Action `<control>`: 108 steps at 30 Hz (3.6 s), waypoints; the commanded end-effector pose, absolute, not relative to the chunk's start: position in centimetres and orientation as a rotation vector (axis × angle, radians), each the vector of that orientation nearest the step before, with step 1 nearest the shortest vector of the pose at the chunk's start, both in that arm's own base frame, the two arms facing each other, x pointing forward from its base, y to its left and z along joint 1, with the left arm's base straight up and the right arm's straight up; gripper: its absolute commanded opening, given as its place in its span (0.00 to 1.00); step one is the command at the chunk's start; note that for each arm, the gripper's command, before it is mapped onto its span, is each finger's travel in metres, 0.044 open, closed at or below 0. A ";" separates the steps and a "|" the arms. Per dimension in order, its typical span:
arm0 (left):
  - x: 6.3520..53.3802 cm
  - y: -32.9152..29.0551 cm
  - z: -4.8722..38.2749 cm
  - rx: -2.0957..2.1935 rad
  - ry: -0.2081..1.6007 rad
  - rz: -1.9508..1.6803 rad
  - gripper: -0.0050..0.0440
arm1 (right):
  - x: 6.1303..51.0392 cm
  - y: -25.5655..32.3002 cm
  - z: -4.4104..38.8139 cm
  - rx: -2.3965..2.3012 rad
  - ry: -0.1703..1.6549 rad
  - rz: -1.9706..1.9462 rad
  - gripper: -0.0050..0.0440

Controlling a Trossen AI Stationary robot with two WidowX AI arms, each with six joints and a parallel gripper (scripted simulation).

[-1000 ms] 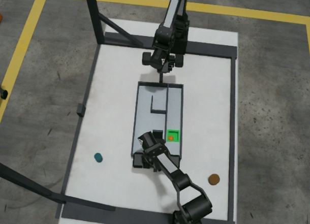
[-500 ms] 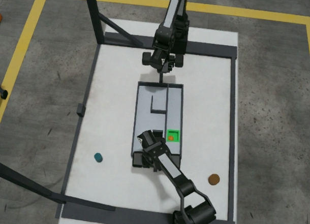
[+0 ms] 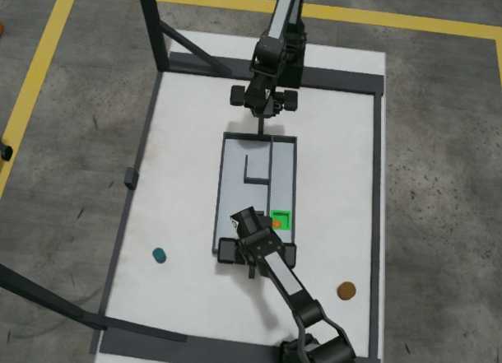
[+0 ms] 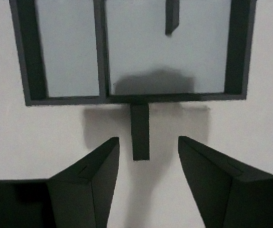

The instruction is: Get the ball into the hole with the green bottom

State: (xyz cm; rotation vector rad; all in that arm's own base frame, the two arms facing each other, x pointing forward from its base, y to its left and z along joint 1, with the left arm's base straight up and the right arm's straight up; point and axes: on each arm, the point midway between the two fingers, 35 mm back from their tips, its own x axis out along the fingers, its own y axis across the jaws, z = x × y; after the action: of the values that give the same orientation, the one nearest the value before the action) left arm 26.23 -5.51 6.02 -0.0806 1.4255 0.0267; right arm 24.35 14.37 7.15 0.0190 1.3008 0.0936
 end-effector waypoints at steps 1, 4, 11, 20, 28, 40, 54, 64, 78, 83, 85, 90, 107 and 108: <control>28.3 -5.2 8.4 -0.103 1.258 -0.001 0.47 | 26.4 13.9 9.4 0.080 1.172 0.137 0.47; 29.9 -4.8 10.2 -0.110 1.116 -0.021 0.47 | 28.2 13.1 11.2 0.115 1.050 0.162 0.47; 32.4 -4.0 14.2 -0.109 0.851 -0.046 0.47 | 31.1 11.1 15.2 0.150 0.808 0.185 0.47; 33.9 -2.2 22.6 -0.076 0.419 -0.050 0.47 | 33.4 6.3 23.0 0.130 0.401 0.150 0.47; 33.1 -0.8 28.4 -0.037 0.147 -0.027 0.47 | 32.9 2.9 28.3 0.070 0.144 0.091 0.47; 31.3 0.0 33.3 0.006 -0.083 -0.005 0.47 | 31.4 0.1 33.1 -0.006 -0.076 0.013 0.47; 31.1 -0.2 34.2 0.004 -0.100 -0.003 0.47 | 31.2 0.0 33.1 -0.004 -0.077 -0.004 0.47; 31.4 -0.1 33.8 0.003 -0.087 -0.001 0.47 | 31.2 0.0 33.1 -0.004 -0.076 -0.003 0.47; 31.4 -0.2 33.9 0.004 -0.088 -0.002 0.47 | 31.4 0.1 33.1 -0.004 -0.072 0.001 0.47; 31.4 -0.2 33.8 0.004 -0.086 -0.002 0.47 | 31.5 0.1 32.7 -0.005 -0.063 -0.001 0.47; 31.4 -0.2 33.8 0.004 -0.086 -0.002 0.47 | 31.5 0.1 32.7 -0.005 -0.063 -0.001 0.47; 31.4 -0.2 33.8 0.004 -0.086 -0.002 0.47 | 31.5 0.1 32.8 -0.005 -0.063 -0.001 0.47; 31.4 -0.2 33.8 0.004 -0.087 -0.002 0.47 | 31.4 0.1 32.8 -0.005 -0.064 -0.001 0.47; 31.4 -0.2 33.8 0.004 -0.087 -0.002 0.47 | 31.4 0.1 32.8 -0.005 -0.064 -0.001 0.47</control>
State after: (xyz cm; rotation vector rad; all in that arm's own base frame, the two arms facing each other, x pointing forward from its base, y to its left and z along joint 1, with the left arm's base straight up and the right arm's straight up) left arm 31.57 0.00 32.27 0.0000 -0.0496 0.0000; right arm 31.57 0.00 32.29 0.0000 -0.0501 -0.0001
